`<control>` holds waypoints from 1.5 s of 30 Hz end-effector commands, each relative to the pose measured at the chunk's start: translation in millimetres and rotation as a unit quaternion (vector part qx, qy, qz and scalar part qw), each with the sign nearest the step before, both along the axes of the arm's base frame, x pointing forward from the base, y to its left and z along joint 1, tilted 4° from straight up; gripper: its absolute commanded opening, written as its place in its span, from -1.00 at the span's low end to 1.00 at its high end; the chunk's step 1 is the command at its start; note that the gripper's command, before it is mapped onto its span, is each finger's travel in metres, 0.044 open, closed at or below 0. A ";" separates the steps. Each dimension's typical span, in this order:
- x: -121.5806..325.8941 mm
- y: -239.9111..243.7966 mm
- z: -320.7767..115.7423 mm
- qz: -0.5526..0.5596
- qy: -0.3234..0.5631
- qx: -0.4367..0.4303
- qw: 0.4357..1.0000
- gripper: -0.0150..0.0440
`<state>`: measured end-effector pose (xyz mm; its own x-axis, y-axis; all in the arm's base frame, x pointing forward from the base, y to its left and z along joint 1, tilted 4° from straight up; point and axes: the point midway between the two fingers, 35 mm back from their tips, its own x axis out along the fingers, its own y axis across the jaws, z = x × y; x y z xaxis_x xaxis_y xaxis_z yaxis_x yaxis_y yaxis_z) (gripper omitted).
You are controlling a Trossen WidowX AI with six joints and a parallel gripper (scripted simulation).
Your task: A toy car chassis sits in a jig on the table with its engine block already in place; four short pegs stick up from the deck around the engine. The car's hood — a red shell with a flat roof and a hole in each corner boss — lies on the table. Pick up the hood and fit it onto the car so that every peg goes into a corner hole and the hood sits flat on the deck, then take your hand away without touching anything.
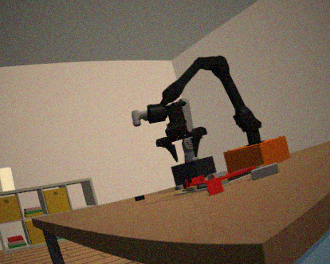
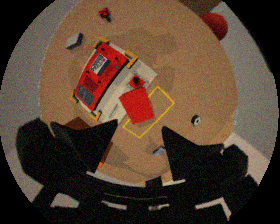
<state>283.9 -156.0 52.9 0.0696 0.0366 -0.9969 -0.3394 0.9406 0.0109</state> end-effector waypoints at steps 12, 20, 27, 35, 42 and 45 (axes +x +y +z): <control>5.3 13.1 -23.7 0.253 -0.004 -0.010 0.967 1.00; 6.2 13.1 -29.1 0.253 -0.004 -0.010 0.967 1.00; 7.2 13.2 -35.1 0.253 -0.004 -0.010 0.967 1.00; 8.1 13.4 -42.0 0.253 -0.004 -0.010 0.967 1.00; 8.7 13.6 -48.0 0.253 -0.004 -0.010 0.967 1.00; 8.8 13.6 -50.6 0.253 -0.004 -0.010 0.967 1.00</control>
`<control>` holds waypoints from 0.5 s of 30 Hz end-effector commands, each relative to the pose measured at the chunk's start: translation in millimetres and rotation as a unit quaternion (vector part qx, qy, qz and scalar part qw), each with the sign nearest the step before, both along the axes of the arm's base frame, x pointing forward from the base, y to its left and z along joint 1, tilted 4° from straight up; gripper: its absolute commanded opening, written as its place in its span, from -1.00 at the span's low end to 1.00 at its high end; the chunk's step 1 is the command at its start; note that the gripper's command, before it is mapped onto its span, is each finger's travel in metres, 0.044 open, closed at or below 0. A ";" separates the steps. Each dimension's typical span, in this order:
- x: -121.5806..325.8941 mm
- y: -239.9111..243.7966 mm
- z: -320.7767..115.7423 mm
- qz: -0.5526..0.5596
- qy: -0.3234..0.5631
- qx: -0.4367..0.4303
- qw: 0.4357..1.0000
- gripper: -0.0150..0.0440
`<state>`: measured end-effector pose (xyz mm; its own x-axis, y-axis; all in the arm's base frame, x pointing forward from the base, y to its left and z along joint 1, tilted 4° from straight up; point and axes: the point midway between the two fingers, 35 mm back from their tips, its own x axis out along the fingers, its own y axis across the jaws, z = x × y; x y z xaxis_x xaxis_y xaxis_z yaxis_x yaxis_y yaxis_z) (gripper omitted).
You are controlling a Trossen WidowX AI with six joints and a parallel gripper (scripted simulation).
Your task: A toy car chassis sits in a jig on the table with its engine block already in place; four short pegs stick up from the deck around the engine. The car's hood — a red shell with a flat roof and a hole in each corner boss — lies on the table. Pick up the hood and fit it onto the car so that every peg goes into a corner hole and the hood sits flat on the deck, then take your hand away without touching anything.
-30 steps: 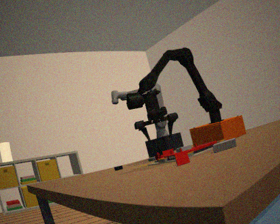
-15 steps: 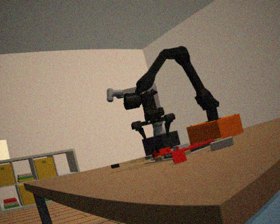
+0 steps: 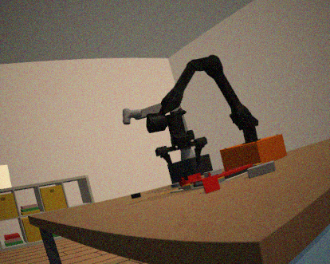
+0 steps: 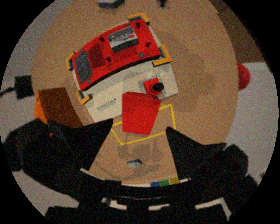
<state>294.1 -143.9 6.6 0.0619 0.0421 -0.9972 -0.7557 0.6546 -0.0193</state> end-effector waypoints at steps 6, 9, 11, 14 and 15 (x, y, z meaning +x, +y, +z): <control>-1.3 1.6 -9.5 0.000 0.003 0.003 1.000 1.00; -1.3 1.7 -12.0 0.000 0.003 0.003 1.000 1.00; -1.2 1.8 -13.8 0.000 0.003 0.003 1.000 1.00; -1.2 1.9 -16.3 0.000 0.003 0.003 1.000 1.00; -1.2 2.0 -17.2 0.000 0.003 0.003 1.000 1.00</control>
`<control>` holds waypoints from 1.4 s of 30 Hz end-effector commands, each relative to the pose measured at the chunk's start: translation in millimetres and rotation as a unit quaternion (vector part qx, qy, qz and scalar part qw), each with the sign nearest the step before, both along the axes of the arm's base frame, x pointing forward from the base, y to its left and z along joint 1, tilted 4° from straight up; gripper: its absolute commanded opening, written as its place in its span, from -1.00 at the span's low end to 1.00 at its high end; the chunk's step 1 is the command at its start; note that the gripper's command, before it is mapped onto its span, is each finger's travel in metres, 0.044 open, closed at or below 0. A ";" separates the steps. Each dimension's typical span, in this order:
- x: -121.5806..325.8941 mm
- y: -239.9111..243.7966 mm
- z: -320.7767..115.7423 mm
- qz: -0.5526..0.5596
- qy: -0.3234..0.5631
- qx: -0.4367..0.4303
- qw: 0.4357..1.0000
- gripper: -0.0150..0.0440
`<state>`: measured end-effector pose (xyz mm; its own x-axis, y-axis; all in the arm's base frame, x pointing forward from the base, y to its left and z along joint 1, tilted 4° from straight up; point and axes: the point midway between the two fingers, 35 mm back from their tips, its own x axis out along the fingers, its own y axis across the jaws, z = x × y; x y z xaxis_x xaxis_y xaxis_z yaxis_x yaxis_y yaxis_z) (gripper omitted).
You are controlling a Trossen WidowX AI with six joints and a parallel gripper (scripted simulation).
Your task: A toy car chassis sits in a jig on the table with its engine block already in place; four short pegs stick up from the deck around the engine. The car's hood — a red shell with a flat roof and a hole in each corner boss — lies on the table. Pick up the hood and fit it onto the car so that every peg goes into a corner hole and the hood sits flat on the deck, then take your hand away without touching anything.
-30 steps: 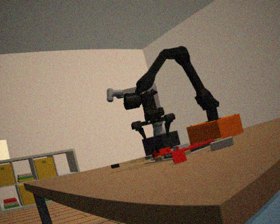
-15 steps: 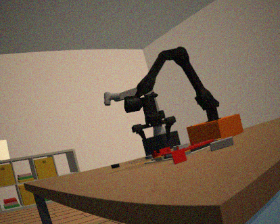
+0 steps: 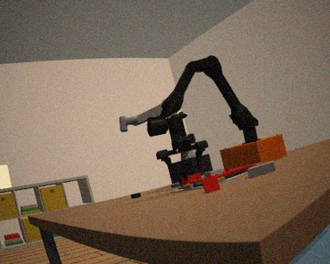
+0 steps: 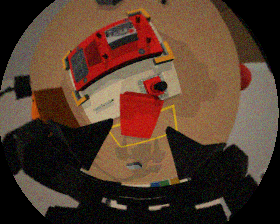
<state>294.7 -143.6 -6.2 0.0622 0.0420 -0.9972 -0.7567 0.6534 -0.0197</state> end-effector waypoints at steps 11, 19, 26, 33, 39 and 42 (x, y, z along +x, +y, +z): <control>-1.6 2.4 -13.7 0.000 0.003 0.004 1.000 1.00; -1.7 2.7 -17.5 0.000 0.003 0.004 1.000 1.00; -1.5 2.8 -20.1 0.000 0.003 0.004 1.000 1.00; -1.2 3.0 -23.5 0.000 0.003 0.004 1.000 1.00; -1.1 3.1 -26.5 0.000 0.003 0.004 1.000 1.00; -1.0 3.2 -27.9 0.000 0.003 0.004 1.000 1.00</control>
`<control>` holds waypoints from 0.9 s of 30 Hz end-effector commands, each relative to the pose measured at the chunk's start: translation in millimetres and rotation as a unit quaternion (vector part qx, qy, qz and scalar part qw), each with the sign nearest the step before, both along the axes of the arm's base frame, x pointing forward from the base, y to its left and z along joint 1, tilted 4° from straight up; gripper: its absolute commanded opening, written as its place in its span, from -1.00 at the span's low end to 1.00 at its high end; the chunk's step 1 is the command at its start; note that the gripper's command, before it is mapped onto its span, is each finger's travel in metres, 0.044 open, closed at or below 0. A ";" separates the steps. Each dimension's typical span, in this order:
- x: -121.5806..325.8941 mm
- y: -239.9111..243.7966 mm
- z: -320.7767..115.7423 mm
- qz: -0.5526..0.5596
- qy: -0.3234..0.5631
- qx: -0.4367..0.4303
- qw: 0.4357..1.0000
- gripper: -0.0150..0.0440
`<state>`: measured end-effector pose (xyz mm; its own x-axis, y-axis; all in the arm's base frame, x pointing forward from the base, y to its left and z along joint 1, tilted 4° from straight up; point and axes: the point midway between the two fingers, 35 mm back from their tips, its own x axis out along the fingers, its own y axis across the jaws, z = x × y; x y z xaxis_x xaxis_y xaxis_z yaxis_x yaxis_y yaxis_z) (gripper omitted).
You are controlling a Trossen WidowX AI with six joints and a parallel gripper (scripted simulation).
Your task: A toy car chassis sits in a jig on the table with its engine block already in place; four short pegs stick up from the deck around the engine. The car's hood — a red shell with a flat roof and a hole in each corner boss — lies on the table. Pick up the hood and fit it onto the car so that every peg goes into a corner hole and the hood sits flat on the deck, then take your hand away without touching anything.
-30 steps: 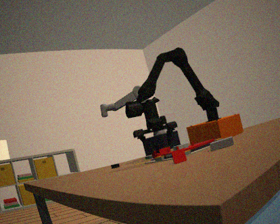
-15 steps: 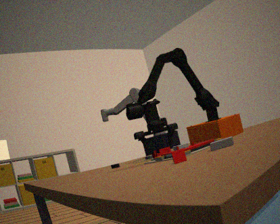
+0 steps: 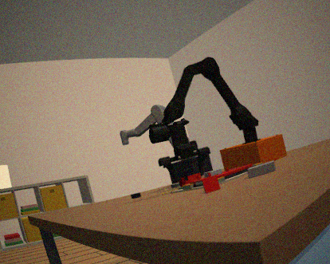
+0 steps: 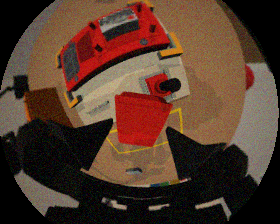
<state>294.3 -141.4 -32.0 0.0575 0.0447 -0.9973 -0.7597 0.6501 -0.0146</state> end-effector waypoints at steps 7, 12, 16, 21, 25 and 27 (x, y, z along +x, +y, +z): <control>-0.4 1.2 -5.6 -0.003 0.001 0.002 1.000 1.00; -0.3 1.4 -8.1 -0.003 0.001 0.002 1.000 1.00; -0.3 1.5 -10.0 -0.003 0.001 0.002 1.000 1.00; 0.4 0.5 -8.8 0.000 0.000 0.000 1.000 0.73; 0.4 0.5 -8.8 0.000 0.000 0.000 1.000 0.64; 0.4 0.5 -8.8 0.000 0.000 0.000 1.000 0.60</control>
